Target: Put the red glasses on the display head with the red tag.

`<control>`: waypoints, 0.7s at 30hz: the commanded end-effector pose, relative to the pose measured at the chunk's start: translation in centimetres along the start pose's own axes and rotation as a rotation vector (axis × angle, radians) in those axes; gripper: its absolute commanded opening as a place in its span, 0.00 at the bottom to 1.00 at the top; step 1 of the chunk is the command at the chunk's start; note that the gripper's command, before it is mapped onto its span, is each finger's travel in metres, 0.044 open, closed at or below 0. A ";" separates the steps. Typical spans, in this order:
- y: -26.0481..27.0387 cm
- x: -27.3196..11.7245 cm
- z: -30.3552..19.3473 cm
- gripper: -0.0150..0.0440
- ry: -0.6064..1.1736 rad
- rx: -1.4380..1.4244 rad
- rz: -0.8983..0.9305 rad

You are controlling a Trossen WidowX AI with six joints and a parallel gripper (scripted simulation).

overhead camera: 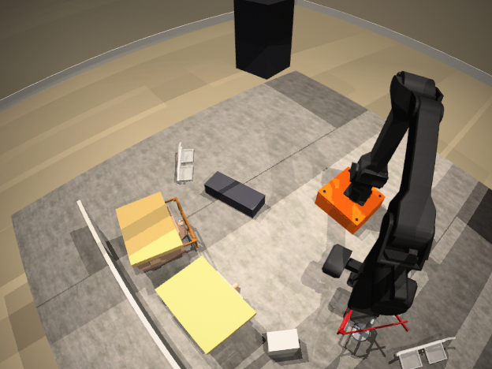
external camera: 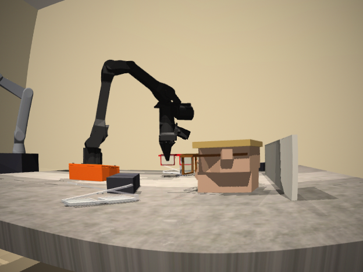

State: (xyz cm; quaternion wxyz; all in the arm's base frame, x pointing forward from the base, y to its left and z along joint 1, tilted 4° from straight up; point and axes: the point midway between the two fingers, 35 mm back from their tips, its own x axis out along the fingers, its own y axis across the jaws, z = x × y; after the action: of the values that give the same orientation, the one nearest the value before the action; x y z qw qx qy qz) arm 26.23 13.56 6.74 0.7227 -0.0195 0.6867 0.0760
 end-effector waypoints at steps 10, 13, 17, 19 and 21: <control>-0.6 0.2 -0.8 0.25 0.002 0.001 -0.004; -0.7 0.2 -0.9 0.25 0.002 0.001 -0.004; -0.9 0.2 -1.1 0.25 0.002 0.001 -0.004; -0.9 0.2 -1.2 0.25 0.002 0.001 -0.005; -1.0 0.2 -1.3 0.25 0.002 0.001 -0.005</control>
State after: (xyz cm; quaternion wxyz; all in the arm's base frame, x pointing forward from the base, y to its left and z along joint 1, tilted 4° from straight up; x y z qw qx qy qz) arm 25.37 12.67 6.63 0.7237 -0.0177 0.6859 0.0741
